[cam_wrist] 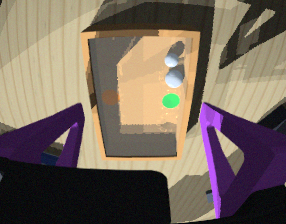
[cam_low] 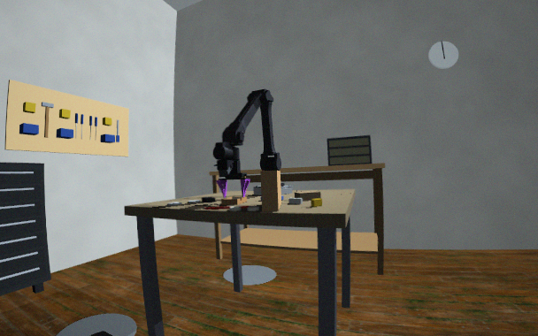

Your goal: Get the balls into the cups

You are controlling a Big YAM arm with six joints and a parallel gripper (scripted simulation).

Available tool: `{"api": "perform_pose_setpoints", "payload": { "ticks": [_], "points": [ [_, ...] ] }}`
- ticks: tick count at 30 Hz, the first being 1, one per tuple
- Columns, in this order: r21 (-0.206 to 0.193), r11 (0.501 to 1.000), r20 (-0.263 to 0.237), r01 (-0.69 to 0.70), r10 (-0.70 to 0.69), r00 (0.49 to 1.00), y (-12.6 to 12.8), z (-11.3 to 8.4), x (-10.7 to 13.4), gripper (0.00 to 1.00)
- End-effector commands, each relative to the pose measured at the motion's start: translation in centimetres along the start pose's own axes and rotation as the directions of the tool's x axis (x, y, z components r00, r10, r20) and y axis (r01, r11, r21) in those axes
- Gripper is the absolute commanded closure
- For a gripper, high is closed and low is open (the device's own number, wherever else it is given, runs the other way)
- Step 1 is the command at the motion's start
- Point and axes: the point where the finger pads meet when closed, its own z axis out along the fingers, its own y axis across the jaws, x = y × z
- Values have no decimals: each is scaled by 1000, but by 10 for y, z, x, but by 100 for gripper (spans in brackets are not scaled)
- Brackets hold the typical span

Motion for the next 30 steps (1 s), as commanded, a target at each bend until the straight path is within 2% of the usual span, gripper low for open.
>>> {"api": "perform_pose_setpoints", "payload": {
  "ticks": [1, 10, 12, 20, 30],
  "points": [
    [0, 1000, 8, 6, -6, 1000, 3, 8, -4, 14],
    [0, 1000, 8, 4, -4, 1000, 3, 20, -4, 14],
    [1, 1000, 18, 4, -4, 1000, 3, 18, -9, 14],
    [-1, 1000, 5, 4, -4, 1000, 4, 23, -3, 14],
    [0, 1000, 12, 4, -4, 1000, 3, 22, -7, 14]
  ]
}}
